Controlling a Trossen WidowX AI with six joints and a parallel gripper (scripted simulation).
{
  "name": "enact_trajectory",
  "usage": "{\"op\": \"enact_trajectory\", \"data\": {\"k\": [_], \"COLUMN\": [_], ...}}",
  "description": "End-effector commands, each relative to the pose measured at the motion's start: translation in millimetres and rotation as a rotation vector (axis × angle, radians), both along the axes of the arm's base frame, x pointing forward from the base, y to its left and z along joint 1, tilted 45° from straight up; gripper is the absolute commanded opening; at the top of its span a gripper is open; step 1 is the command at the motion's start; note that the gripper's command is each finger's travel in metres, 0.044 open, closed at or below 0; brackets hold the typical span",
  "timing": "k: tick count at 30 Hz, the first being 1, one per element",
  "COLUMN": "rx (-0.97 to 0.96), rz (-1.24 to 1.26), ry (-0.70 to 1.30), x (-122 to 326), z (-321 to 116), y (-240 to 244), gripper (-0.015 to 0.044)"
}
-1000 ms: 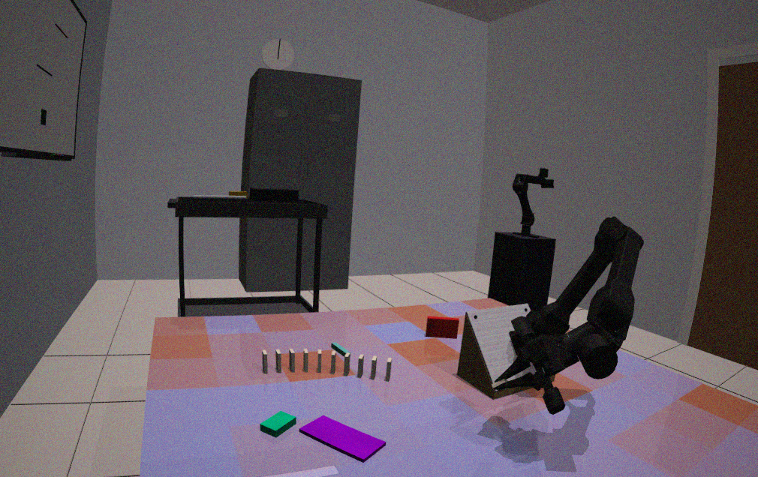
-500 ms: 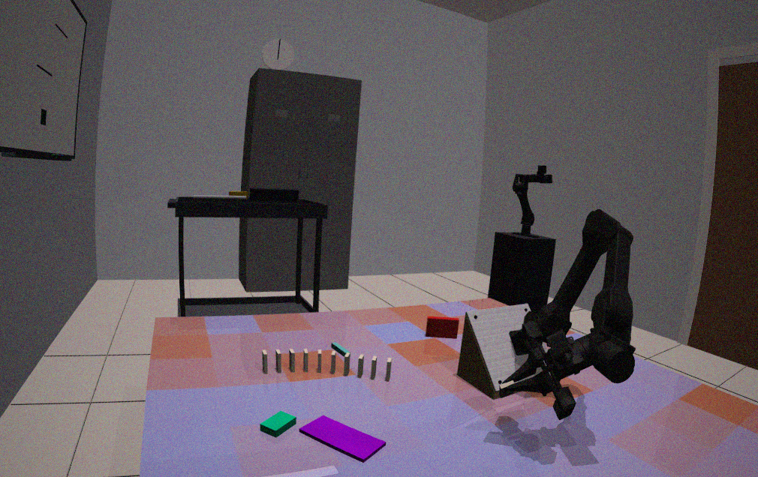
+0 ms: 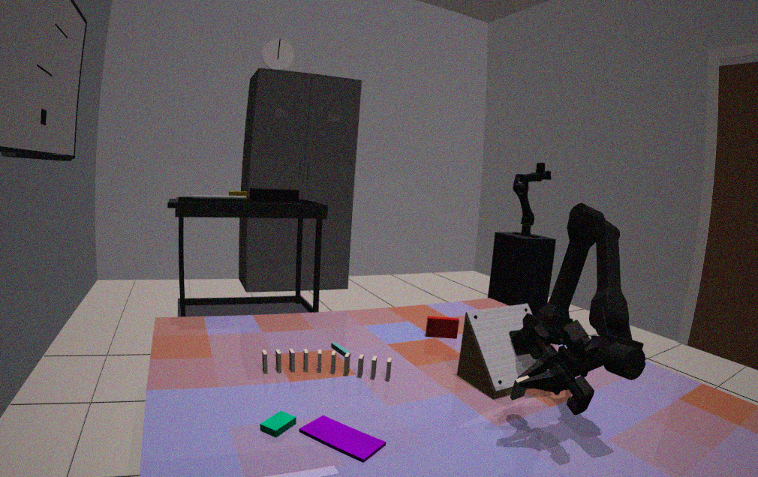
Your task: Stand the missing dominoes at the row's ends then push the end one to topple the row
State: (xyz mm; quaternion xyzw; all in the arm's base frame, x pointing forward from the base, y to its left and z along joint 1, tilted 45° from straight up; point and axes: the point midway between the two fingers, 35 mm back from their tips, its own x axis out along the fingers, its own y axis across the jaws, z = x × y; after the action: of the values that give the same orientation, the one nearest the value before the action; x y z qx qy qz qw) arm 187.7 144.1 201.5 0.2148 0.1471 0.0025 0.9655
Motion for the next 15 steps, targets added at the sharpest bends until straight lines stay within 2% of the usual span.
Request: {"op": "enact_trajectory", "data": {"k": [1,15], "rx": [0.082,0.353], "rz": [-0.032,-0.11], "ry": [-0.066,-0.225], "x": [-6.9,-29.0], "z": [2.5,11.8], "y": [-2.7,-13.7], "gripper": [0.002,0.002]}}
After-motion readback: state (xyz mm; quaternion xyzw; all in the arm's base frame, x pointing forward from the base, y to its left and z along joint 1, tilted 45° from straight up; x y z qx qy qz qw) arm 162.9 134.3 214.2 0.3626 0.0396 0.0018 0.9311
